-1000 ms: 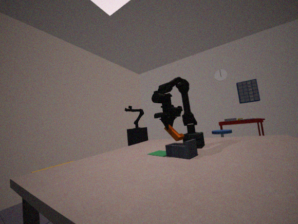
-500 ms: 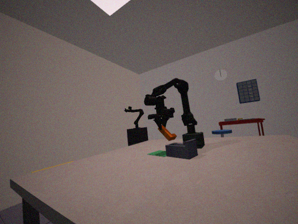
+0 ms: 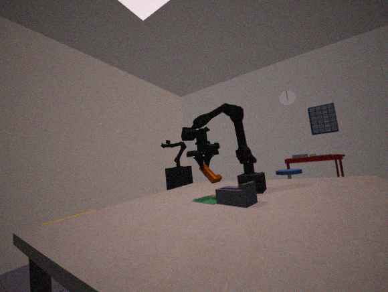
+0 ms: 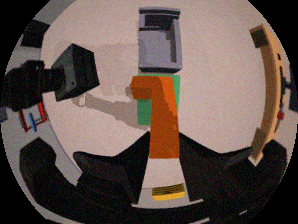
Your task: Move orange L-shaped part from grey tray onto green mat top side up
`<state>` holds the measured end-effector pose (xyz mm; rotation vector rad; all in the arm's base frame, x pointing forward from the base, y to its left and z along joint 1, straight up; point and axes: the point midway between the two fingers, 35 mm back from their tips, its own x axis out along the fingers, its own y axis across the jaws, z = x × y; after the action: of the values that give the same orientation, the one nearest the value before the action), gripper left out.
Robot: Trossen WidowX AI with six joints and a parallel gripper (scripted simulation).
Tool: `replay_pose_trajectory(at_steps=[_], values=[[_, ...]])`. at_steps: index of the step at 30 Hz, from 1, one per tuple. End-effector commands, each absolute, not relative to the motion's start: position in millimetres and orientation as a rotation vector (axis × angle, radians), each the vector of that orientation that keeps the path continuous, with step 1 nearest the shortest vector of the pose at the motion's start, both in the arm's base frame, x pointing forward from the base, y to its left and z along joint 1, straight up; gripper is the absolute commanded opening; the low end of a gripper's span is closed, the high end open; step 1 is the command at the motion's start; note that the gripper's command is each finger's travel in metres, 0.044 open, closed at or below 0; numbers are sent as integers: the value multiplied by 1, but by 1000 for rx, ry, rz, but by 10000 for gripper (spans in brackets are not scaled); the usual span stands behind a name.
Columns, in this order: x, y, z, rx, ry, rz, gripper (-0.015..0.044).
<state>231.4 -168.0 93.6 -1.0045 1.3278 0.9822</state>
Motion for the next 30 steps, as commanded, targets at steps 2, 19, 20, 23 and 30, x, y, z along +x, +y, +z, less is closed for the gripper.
replay_pose_trajectory(at_steps=[2, 19, 20, 23, 30], values=[[231, -174, 95, -1018, 1324, 984, 0], [232, -175, 71, -1017, 1324, 984, 0], [232, -175, 70, -1017, 1324, 984, 0], [232, -175, 65, -1017, 1324, 984, 0], [232, -175, 54, -1017, 1324, 984, 0]])
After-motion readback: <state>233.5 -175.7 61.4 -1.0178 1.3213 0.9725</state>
